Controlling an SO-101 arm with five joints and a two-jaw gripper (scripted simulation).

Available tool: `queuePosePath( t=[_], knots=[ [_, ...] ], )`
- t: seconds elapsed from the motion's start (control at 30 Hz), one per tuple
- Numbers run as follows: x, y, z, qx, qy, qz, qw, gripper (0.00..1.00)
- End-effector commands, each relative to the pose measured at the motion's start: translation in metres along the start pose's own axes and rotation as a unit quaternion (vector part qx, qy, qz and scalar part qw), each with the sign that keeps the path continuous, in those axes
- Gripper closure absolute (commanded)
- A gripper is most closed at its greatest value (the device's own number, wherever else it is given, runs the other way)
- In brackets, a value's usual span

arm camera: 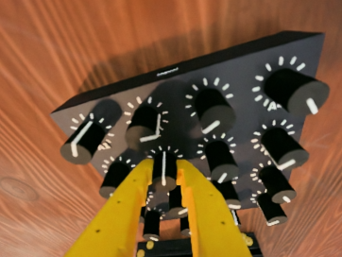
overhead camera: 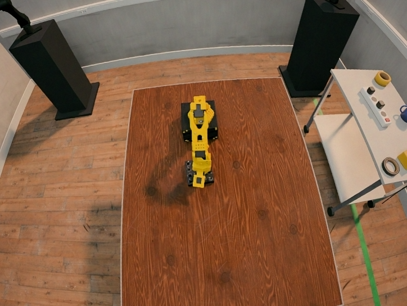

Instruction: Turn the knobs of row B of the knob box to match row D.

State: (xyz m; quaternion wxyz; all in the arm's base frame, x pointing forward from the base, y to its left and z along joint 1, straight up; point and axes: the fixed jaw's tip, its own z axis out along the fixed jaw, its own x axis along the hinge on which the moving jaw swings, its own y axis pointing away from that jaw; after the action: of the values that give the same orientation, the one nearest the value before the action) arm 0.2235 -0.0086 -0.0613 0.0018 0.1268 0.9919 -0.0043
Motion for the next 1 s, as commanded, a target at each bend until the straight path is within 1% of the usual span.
queuePosePath(
  t=[0.0, 0.4, 0.47, 0.73, 0.97],
  knots=[
    [0.0019, 0.0019, 0.0013, -0.004, 0.004, 0.03, 1.0, 0.99],
    [0.0007, 0.0017, 0.0013, -0.003, 0.004, 0.134, 0.991, 0.99],
    [0.0007, 0.0017, 0.0013, -0.003, 0.004, 0.134, 0.991, 0.99],
    [-0.0001, 0.0015, 0.0013, -0.003, 0.004, 0.203, 0.979, 0.99],
    [-0.0007, 0.0011, 0.0013, -0.003, 0.004, 0.262, 0.965, 0.99]
  ],
)
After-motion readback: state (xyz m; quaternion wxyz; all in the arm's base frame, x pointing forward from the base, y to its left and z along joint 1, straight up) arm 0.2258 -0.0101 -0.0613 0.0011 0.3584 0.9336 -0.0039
